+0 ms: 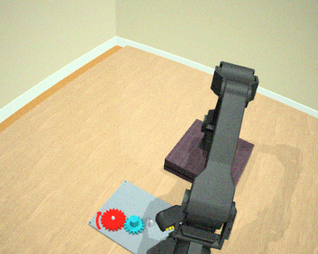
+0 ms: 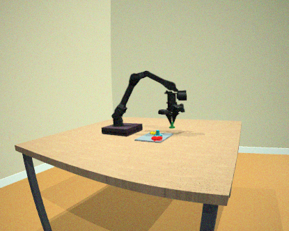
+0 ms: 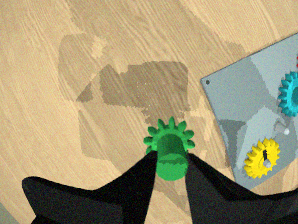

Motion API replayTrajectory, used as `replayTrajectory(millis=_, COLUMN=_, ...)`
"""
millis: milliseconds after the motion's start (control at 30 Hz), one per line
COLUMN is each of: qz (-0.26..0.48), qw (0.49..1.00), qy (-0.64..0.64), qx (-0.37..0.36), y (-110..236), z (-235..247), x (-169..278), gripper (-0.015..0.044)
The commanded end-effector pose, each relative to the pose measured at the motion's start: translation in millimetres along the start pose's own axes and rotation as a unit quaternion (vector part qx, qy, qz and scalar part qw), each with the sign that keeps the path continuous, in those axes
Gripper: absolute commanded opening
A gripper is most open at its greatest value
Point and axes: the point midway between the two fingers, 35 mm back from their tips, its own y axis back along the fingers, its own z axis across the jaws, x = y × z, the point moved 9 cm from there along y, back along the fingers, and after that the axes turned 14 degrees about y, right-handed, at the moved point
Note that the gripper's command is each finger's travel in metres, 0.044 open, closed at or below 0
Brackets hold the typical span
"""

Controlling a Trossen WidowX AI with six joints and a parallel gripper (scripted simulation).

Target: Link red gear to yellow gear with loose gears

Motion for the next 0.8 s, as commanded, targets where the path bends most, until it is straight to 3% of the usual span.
replayTrajectory(millis=0, qz=-0.004, qw=1.0, qy=0.0, qx=-0.004, y=14, z=1, x=-2, gripper=0.0)
replayTrajectory(millis=767, qz=-0.004, qw=1.0, qy=0.0, qx=-0.004, y=67, z=-1, x=-2, gripper=0.0)
